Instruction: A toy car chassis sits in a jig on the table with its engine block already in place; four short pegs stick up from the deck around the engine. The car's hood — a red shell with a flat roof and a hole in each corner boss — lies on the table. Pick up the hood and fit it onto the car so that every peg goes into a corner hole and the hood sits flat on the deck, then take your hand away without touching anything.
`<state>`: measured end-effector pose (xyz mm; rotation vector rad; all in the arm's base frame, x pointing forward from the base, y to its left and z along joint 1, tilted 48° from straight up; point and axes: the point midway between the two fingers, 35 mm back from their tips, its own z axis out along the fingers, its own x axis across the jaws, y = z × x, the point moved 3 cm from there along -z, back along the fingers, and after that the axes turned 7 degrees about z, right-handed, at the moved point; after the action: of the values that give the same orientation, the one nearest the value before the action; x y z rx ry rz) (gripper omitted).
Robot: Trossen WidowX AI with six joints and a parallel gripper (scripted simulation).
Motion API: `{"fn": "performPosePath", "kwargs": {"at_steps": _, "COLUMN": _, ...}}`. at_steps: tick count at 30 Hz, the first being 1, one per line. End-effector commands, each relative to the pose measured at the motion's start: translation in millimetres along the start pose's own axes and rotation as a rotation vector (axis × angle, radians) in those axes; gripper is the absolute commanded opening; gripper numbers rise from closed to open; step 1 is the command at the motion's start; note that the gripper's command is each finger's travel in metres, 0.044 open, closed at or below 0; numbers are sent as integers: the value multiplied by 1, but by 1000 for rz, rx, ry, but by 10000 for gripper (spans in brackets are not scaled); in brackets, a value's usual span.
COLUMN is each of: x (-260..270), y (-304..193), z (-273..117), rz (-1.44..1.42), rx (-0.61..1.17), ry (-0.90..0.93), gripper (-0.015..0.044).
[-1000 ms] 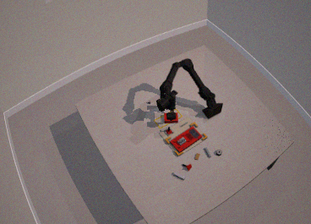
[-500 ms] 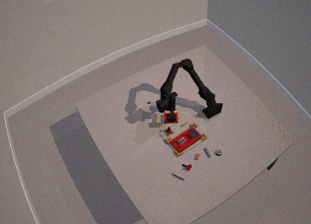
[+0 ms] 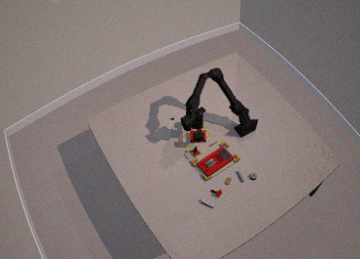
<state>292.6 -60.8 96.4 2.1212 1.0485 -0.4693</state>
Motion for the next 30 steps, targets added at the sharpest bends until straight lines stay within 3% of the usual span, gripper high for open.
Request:
{"fn": "performPosePath", "kwargs": {"at_steps": 1, "x": -1, "y": -1, "z": 3, "rz": -5, "rx": -1, "ry": -7, "gripper": 440}}
{"fn": "performPosePath", "kwargs": {"at_steps": 30, "x": -1, "y": -1, "z": 17, "rz": -5, "rx": -1, "ry": -7, "gripper": 440}}
